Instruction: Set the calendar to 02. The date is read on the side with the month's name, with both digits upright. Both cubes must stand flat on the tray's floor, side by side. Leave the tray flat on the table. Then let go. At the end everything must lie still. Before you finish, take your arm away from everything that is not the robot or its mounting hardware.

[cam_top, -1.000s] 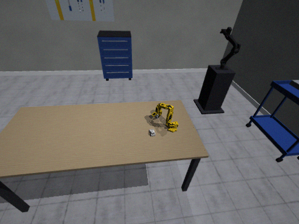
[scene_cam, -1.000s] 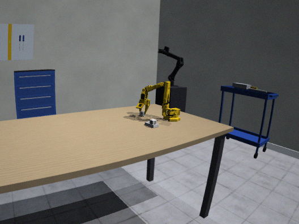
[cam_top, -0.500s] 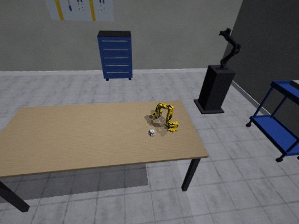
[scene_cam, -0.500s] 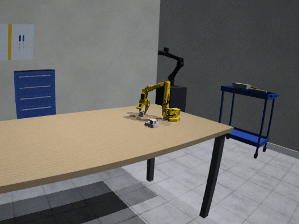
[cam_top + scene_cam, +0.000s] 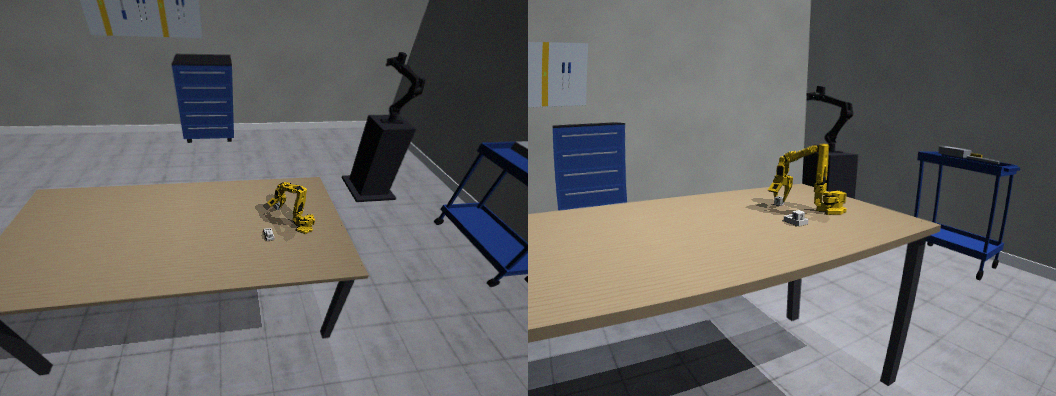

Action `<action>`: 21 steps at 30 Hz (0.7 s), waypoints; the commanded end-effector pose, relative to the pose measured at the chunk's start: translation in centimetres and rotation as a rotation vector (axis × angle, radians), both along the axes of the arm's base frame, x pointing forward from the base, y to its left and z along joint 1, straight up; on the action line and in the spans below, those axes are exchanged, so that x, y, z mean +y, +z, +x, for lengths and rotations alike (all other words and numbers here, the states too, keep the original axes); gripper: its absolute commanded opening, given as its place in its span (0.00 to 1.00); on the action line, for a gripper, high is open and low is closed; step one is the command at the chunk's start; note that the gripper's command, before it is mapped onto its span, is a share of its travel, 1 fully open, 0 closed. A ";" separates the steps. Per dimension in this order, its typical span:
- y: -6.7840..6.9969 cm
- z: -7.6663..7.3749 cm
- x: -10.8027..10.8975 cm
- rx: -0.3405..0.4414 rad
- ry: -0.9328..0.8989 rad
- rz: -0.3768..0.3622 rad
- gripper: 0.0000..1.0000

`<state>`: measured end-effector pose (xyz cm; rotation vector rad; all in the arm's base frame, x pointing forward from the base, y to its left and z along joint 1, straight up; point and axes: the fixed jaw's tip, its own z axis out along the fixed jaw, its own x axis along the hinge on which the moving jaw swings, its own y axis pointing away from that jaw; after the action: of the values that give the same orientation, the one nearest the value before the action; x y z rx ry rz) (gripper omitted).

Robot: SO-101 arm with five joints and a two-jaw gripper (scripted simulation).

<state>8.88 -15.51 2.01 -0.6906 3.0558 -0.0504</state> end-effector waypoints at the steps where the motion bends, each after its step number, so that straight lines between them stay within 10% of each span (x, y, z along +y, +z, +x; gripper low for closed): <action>1: 0.2 0.0 -0.3 -0.012 -0.016 -0.017 0.14; 21: 0.2 0.0 -0.3 -0.012 -0.016 -0.017 0.24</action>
<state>8.88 -15.51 2.01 -0.6905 3.0556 -0.0511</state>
